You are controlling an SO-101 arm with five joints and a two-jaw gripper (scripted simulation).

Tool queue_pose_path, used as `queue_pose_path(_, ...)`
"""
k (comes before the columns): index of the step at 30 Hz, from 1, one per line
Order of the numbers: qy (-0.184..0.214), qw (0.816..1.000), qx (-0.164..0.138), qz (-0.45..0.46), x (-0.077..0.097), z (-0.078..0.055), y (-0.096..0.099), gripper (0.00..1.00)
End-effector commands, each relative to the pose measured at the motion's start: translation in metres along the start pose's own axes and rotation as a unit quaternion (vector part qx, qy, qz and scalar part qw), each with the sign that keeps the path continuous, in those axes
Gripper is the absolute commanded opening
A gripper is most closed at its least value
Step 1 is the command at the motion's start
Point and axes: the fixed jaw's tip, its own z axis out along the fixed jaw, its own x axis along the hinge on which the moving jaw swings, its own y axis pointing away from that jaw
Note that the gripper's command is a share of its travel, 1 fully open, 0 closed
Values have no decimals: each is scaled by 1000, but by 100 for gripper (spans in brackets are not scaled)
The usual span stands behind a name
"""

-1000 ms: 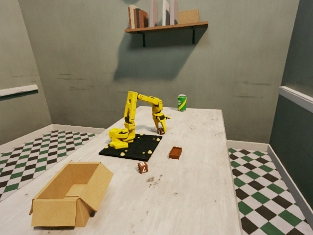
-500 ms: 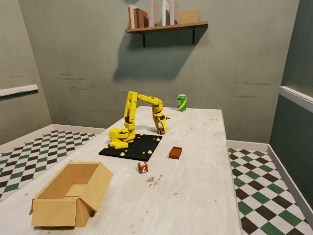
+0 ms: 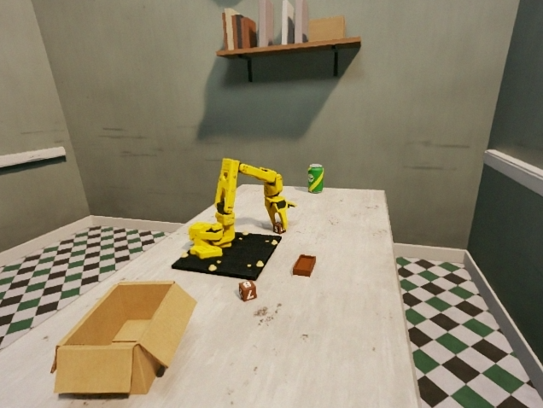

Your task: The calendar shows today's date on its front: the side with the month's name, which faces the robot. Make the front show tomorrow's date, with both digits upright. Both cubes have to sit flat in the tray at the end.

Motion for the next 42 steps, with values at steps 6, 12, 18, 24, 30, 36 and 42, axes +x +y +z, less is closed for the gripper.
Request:
queue_pose_path(6,13,1000,-1,1,4,5,-5,25)
queue_pose_path(12,13,1000,-1,1,4,5,-7,23)
queue_pose_path(18,13,1000,-1,1,4,5,-8,21)
queue_pose_path(24,13,1000,-1,1,4,5,-9,20)
queue_pose_path(30,13,1000,-1,1,4,5,-9,20)
queue_pose_path(36,13,1000,-1,1,4,5,-9,18)
queue_pose_path(42,13,1000,-1,1,4,5,-9,11)
